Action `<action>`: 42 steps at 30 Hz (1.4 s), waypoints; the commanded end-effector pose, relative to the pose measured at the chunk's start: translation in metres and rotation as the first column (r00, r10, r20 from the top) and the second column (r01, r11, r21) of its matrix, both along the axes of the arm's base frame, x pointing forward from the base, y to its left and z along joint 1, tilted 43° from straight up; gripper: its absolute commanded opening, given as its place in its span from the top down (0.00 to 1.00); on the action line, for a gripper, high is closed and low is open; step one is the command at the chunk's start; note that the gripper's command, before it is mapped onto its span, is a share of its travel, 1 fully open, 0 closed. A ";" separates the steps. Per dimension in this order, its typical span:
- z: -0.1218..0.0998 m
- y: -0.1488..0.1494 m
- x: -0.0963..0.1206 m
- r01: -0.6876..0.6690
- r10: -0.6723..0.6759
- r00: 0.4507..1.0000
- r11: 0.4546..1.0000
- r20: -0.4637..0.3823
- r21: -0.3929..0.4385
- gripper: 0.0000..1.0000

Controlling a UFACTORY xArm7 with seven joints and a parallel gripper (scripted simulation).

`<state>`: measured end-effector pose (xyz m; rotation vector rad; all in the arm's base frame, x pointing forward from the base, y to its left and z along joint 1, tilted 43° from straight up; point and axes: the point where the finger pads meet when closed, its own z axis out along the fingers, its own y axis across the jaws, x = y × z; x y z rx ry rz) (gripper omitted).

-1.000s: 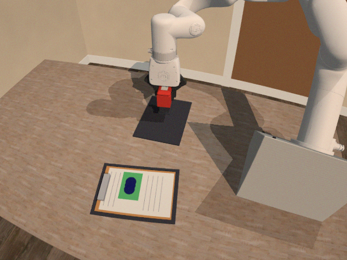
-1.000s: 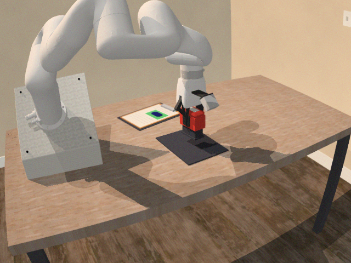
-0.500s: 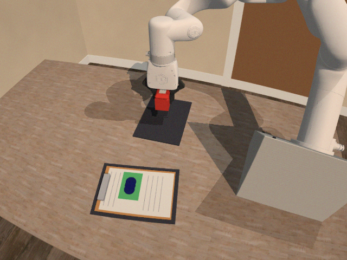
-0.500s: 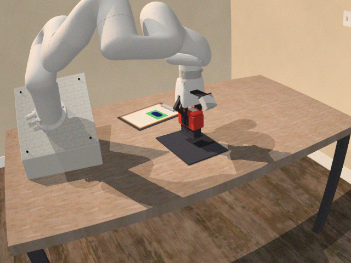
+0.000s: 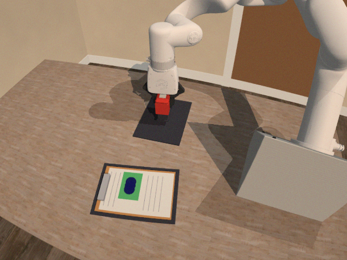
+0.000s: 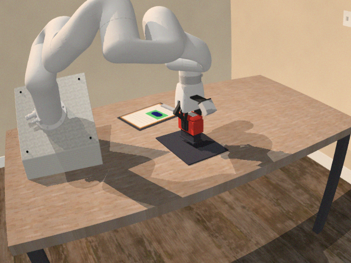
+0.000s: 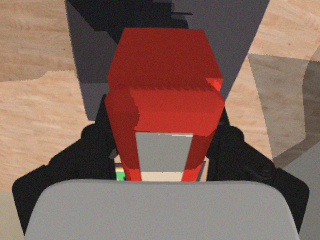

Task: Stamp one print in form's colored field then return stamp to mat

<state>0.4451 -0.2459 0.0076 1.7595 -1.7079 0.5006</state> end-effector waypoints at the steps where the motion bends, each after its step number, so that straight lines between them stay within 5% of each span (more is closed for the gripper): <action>1: -0.005 -0.003 0.001 -0.004 0.004 1.000 1.000 0.004 0.001 0.72; 21: -0.014 -0.011 -0.001 -0.004 0.004 1.000 1.000 0.004 0.001 0.72; 22: -0.014 -0.011 -0.001 -0.004 0.004 1.000 1.000 0.004 0.001 0.11; 42: -0.014 -0.011 -0.001 -0.004 0.004 1.000 1.000 0.004 0.001 0.11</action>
